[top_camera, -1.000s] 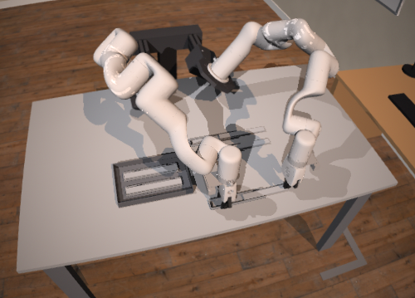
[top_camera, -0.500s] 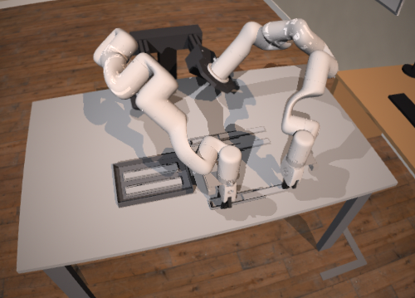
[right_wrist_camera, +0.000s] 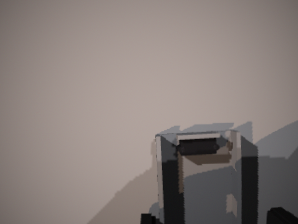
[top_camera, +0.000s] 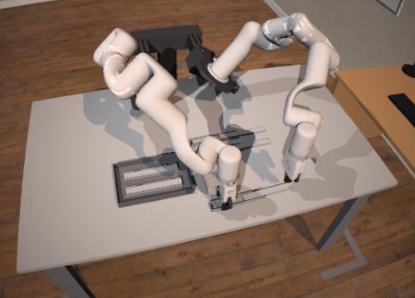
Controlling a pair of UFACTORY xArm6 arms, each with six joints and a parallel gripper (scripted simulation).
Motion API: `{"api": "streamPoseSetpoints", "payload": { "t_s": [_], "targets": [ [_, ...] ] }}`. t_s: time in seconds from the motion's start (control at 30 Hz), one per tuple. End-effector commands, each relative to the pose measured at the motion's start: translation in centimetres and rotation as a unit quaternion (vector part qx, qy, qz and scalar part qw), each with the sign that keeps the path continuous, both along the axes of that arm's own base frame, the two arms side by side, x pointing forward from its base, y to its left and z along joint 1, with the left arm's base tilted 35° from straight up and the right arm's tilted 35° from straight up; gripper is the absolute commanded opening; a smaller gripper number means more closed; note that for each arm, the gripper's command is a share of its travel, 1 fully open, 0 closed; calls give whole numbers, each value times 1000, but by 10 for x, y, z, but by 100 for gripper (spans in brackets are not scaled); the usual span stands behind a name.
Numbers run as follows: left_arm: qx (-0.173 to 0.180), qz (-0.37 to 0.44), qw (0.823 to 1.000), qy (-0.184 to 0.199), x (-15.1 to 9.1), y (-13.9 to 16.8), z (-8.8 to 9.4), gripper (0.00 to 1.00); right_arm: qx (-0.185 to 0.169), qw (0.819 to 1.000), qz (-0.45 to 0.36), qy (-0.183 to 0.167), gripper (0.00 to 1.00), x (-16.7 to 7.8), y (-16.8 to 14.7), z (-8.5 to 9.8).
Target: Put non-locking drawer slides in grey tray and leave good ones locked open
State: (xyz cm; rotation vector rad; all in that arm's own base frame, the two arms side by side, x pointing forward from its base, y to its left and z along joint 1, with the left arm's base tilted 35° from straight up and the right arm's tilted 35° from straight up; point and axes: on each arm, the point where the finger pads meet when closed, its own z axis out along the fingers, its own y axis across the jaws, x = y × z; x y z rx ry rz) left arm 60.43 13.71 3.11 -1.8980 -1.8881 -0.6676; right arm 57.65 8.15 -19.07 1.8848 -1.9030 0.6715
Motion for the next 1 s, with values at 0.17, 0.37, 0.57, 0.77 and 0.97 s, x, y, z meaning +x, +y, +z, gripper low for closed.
{"api": "streamPoseSetpoints", "payload": {
  "t_s": [0.17, 0.37, 0.57, 0.77, 0.97],
  "targets": [
    [0, 0, 1000, -2, -2, -25, 37, 0, 1, 1000, 1, -2, 67, 1, 7, 9],
    [0, 0, 1000, -2, -3, -36, 53, 0, 1, 1000, 1, -2, 67, -1, 22, 31],
    [0, 0, 1000, -2, -3, -37, 54, 0, 1, 1000, 1, -2, 67, -2, 37, 52],
    [0, 0, 1000, -2, -3, -37, 54, 0, 1, 1000, 1, -2, 67, -5, 59, 82],
    [0, 0, 1000, -2, -3, -37, 54, 0, 1, 1000, 1, -2, 67, -6, 69, 96]
  ]
}}
